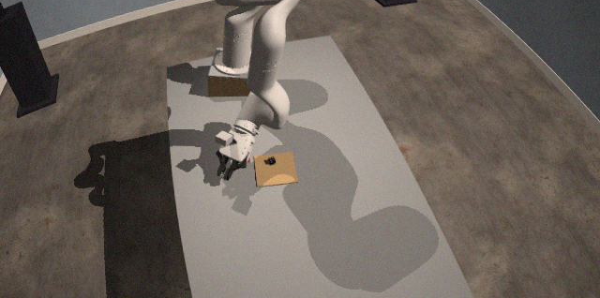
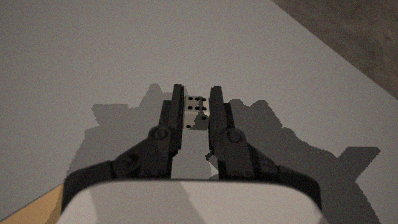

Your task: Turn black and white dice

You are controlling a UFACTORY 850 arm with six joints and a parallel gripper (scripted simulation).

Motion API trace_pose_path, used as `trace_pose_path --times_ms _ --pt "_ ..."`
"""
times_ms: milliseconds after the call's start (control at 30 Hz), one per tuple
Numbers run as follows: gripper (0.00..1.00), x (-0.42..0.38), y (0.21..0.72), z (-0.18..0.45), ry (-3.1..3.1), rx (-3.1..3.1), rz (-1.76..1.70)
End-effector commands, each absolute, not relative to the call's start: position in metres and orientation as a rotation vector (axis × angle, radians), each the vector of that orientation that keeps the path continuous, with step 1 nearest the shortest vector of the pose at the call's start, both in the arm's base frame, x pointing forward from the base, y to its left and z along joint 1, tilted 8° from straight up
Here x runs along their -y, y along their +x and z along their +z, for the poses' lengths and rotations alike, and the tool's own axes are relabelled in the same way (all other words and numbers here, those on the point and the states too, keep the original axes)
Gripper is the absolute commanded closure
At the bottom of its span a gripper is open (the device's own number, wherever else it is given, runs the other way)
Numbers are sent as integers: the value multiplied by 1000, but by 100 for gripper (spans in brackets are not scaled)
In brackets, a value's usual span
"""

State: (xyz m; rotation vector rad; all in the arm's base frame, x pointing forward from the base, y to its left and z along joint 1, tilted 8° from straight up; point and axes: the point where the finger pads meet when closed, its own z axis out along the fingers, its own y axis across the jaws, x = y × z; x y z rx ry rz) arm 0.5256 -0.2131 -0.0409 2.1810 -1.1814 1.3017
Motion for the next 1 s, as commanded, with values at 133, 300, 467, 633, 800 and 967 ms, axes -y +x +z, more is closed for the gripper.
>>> trace_pose_path --times_ms 133,300,467,633,800,967 --pt "85 211 528 -60 2179 1182 1305" --pt "85 211 528 -63 2179 1182 1305" --pt "85 211 528 -64 2179 1182 1305" --pt "85 211 528 -64 2179 1182 1305" --pt "85 211 528 -64 2179 1182 1305" --pt "85 211 528 -64 2179 1182 1305"
